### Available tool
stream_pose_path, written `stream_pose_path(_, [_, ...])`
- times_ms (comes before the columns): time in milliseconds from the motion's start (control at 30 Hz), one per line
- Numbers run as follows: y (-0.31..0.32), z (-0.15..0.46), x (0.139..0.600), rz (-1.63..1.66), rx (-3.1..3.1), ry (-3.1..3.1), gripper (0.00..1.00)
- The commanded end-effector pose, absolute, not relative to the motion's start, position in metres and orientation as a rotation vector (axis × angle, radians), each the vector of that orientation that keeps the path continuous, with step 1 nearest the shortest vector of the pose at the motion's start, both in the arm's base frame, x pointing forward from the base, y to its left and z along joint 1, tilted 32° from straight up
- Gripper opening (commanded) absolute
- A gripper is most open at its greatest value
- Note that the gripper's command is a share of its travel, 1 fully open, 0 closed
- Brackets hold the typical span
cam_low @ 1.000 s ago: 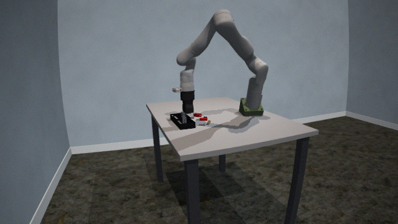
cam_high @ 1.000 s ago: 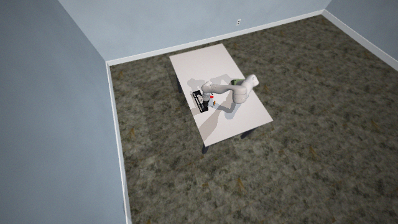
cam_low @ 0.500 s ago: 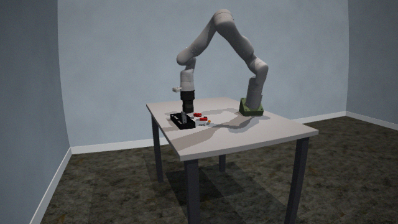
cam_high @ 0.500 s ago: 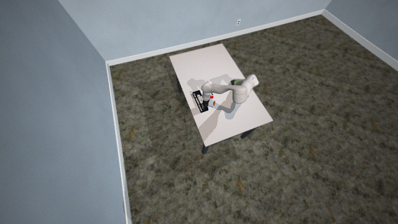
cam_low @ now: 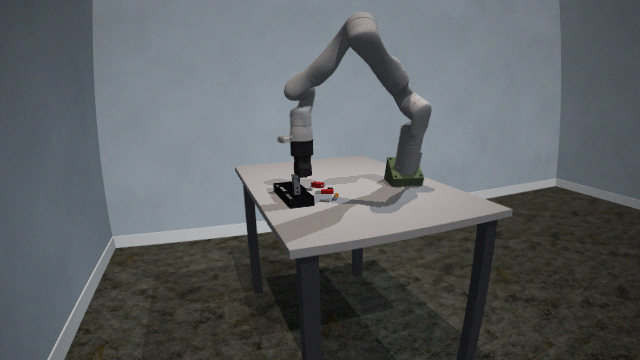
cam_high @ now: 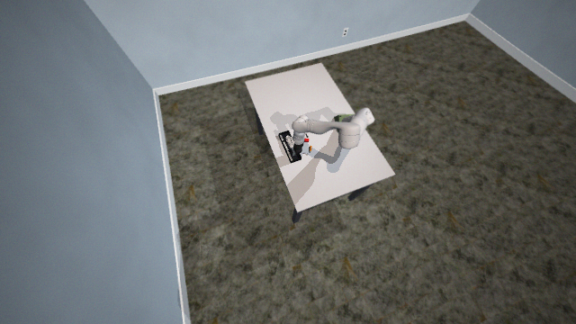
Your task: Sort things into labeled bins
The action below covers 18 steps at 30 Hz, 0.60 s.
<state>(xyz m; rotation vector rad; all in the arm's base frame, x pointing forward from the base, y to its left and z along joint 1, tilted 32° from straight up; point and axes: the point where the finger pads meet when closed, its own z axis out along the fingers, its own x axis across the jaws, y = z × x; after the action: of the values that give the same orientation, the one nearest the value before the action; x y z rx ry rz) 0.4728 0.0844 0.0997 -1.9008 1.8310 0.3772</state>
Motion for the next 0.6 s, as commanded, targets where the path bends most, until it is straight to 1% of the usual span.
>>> stream_pose_path(0, [0.079,0.107,0.474,0.372,-1.900,1.830,0.31])
stream_pose_path(400, [0.064,0.131,0.470,0.371,-1.899,1.831,0.31])
stream_pose_path(567, [0.066,0.131,0.471,0.367,-1.909,1.821,0.31])
